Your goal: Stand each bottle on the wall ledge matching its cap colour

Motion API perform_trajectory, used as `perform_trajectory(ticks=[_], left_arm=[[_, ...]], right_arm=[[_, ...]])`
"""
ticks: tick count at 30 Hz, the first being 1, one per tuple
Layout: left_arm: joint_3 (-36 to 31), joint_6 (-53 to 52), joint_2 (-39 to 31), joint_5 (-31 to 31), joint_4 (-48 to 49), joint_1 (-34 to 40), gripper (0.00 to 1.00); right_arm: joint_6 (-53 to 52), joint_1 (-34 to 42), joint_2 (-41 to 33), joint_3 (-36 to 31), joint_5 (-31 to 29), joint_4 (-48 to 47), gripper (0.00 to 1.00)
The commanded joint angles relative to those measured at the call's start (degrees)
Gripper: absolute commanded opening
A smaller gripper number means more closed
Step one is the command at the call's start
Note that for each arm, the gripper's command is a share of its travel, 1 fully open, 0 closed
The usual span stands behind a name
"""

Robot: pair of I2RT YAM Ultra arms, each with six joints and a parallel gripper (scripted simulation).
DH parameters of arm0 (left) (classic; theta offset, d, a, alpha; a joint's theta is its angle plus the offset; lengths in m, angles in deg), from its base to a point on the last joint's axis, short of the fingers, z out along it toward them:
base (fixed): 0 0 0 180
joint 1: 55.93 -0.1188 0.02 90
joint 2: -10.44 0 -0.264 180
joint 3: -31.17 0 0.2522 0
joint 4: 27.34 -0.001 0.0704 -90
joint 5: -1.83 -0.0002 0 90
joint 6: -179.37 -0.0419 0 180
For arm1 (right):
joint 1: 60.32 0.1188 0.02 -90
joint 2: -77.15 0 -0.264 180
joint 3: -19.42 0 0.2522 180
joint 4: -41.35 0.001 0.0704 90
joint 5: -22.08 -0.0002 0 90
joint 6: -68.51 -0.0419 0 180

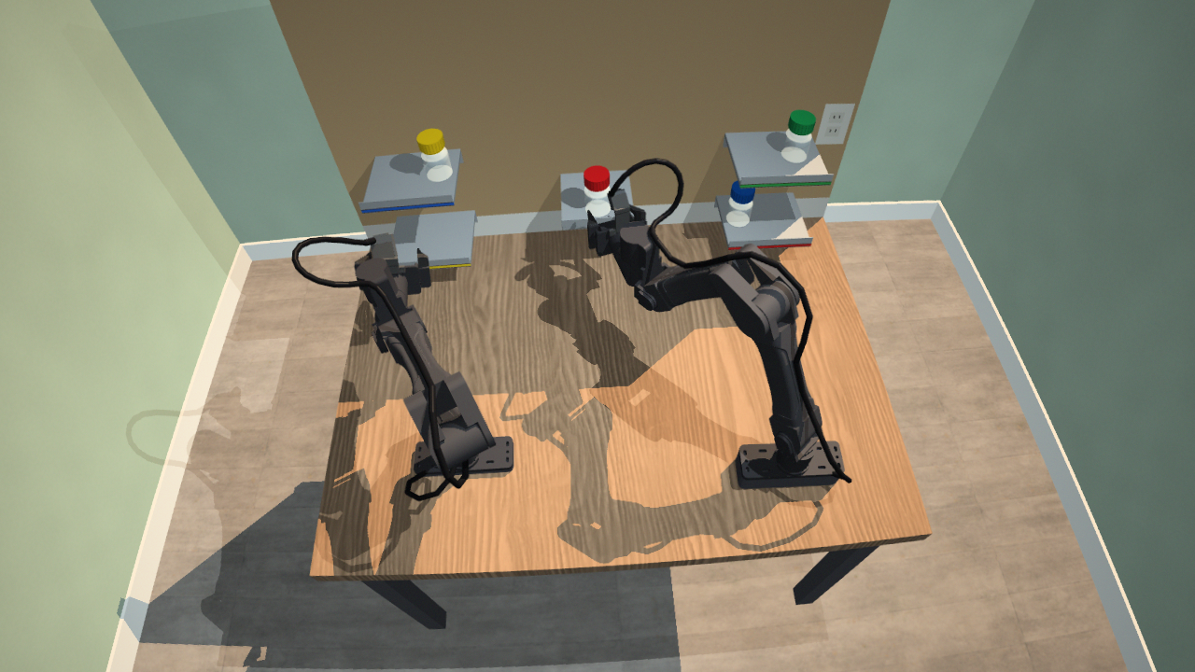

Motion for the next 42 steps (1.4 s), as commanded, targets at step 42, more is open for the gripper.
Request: perform_trajectory(ticks=[42], left_arm=[[-1.02,-0.8,-0.74,-2.35,2.23,-2.46,1.0]], right_arm=[[0.45,-3.09,9.37,16.93,3.01,6.09,0.81]])
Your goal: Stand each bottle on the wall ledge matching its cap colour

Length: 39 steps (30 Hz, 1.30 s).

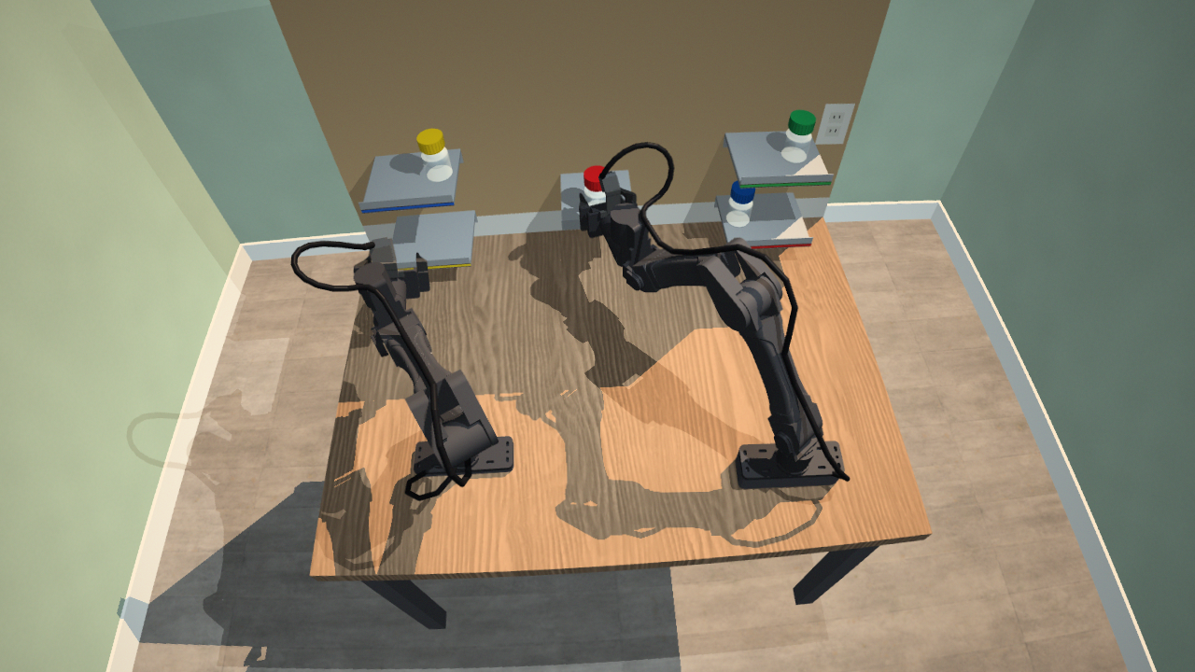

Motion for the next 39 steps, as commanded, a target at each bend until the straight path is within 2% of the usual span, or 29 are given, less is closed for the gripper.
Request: perform_trajectory(ticks=[1,9,19,20,25,26,28,29,34,39], left_arm=[[0.42,-0.28,-0.74,-0.45,1.4,-0.71,1.0],[0.42,-0.28,-0.74,-0.45,1.4,-0.71,1.0],[0.42,-0.28,-0.74,-0.45,1.4,-0.71,1.0],[0.42,-0.28,-0.74,-0.45,1.4,-0.71,1.0],[0.42,-0.28,-0.74,-0.45,1.4,-0.71,1.0],[0.42,-0.28,-0.74,-0.45,1.4,-0.71,1.0],[0.42,-0.28,-0.74,-0.45,1.4,-0.71,1.0],[0.42,-0.28,-0.74,-0.45,1.4,-0.71,1.0],[0.42,-0.28,-0.74,-0.45,1.4,-0.71,1.0],[0.42,-0.28,-0.74,-0.45,1.4,-0.71,1.0]], right_arm=[[0.33,-0.56,0.41,2.32,0.36,1.35,0.81],[0.33,-1.07,2.46,5.88,1.08,2.84,0.81],[0.33,-0.89,2.26,6.1,0.78,2.98,0.81],[0.33,-0.89,2.26,6.1,0.78,2.98,0.72],[0.1,-0.71,2.04,5.5,0.6,2.28,0.68],[0.1,-0.71,2.04,5.5,0.6,2.28,0.64],[0.1,-0.71,2.04,5.5,0.6,2.28,0.64],[0.1,-0.71,2.04,5.5,0.6,2.28,0.6],[0.1,-0.71,2.04,5.5,0.6,2.28,0.58],[0.1,-0.66,1.5,5.18,0.55,2.14,0.51]])
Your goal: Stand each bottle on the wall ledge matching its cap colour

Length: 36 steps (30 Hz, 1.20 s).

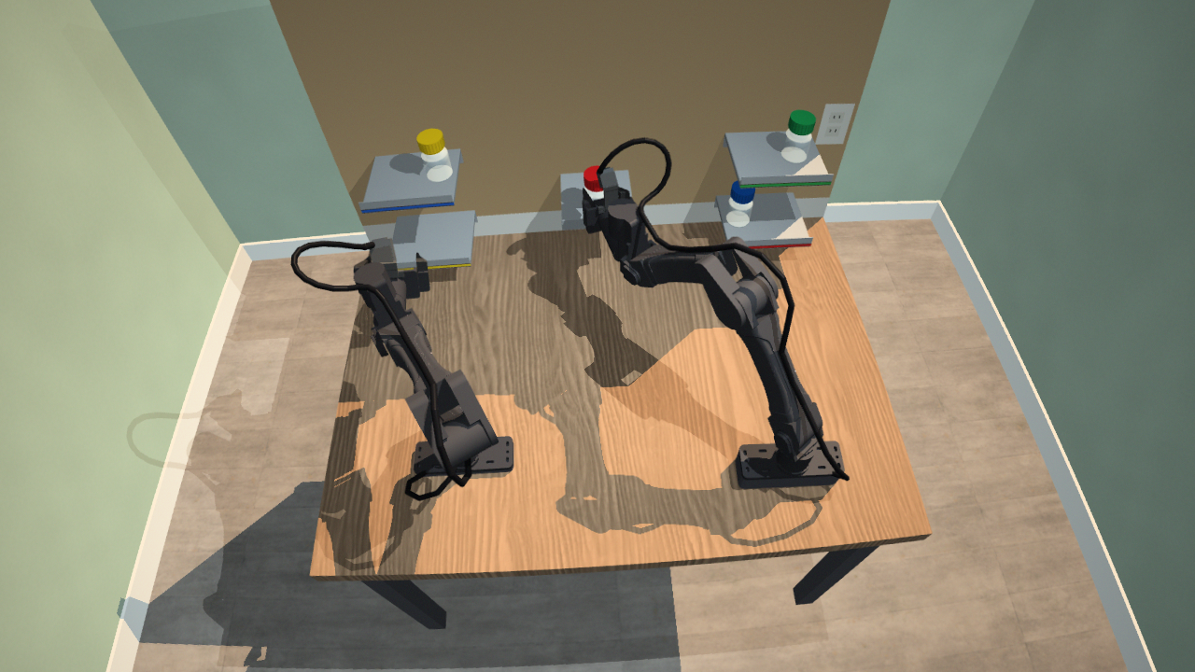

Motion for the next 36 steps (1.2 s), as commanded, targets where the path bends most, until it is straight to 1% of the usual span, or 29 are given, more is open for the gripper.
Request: perform_trajectory(ticks=[1,4,8,10,12,16,23,31,36], left_arm=[[0.42,-0.28,-0.74,-0.45,1.4,-0.71,1.0],[0.42,-0.28,-0.74,-0.45,1.4,-0.71,1.0],[0.42,-0.28,-0.74,-0.45,1.4,-0.71,1.0],[0.42,-0.28,-0.74,-0.45,1.4,-0.71,1.0],[0.42,-0.28,-0.74,-0.45,1.4,-0.71,1.0],[0.42,-0.28,-0.74,-0.45,1.4,-0.71,1.0],[0.42,-0.28,-0.74,-0.45,1.4,-0.71,1.0],[0.42,-0.28,-0.74,-0.45,1.4,-0.71,1.0],[0.42,-0.28,-0.74,-0.45,1.4,-0.71,1.0]], right_arm=[[0.08,-0.02,-1.0,0.74,0.2,-0.15,0.4],[0.08,-0.02,-1.0,0.74,0.2,-0.15,0.06],[0.11,-0.09,-2.02,1.79,0.68,1.78,0.51],[0.17,-0.1,-3.46,2.78,0.69,4.05,0.52],[0.17,-0.1,-3.46,2.78,0.69,4.05,0.52],[0.23,-0.11,-6.74,6.18,0.26,10.55,0.52],[0.17,-0.12,-8.04,11.31,0.26,17.14,0.52],[0.09,-0.12,-6.88,12.88,0.25,18.29,0.52],[0.02,1.17,-8.67,11.58,0.39,16.24,0.52]])
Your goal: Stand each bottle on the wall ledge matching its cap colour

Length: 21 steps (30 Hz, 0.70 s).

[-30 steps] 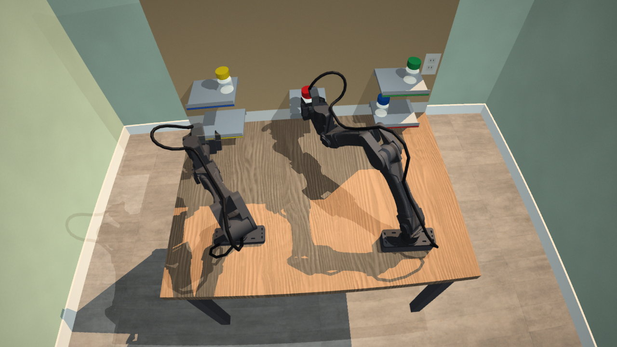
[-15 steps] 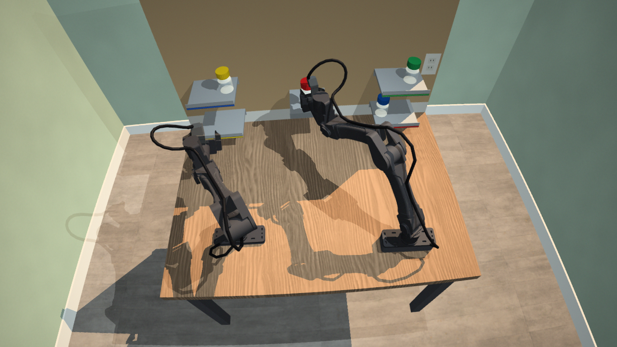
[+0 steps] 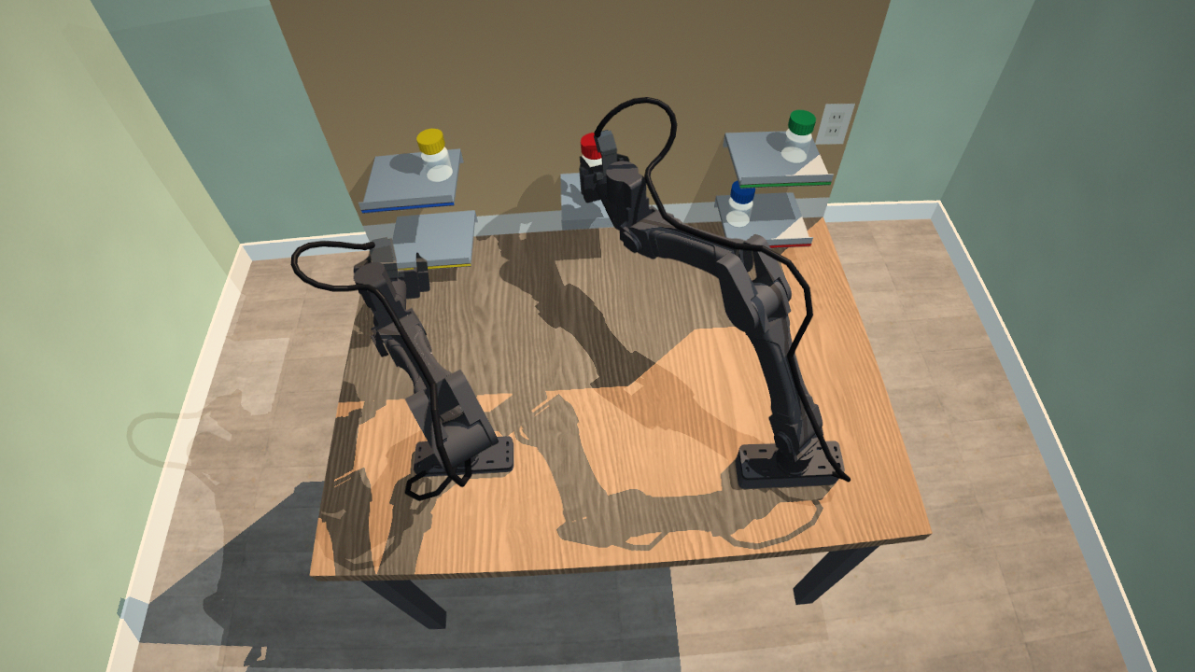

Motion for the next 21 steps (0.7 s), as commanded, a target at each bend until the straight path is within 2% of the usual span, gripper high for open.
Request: perform_trajectory(ticks=[1,10,21], left_arm=[[0.42,-0.28,-0.74,-0.45,1.4,-0.71,1.0],[0.42,-0.28,-0.74,-0.45,1.4,-0.71,1.0],[0.42,-0.28,-0.74,-0.45,1.4,-0.71,1.0]], right_arm=[[0.01,1.32,-2.68,0.23,0.47,-2.44,0.52],[-0.12,3.0,-6.38,-4.3,0.38,-4.8,0.52],[-0.23,5.6,-15.95,-18.13,-2.38,-9.36,0.52]])
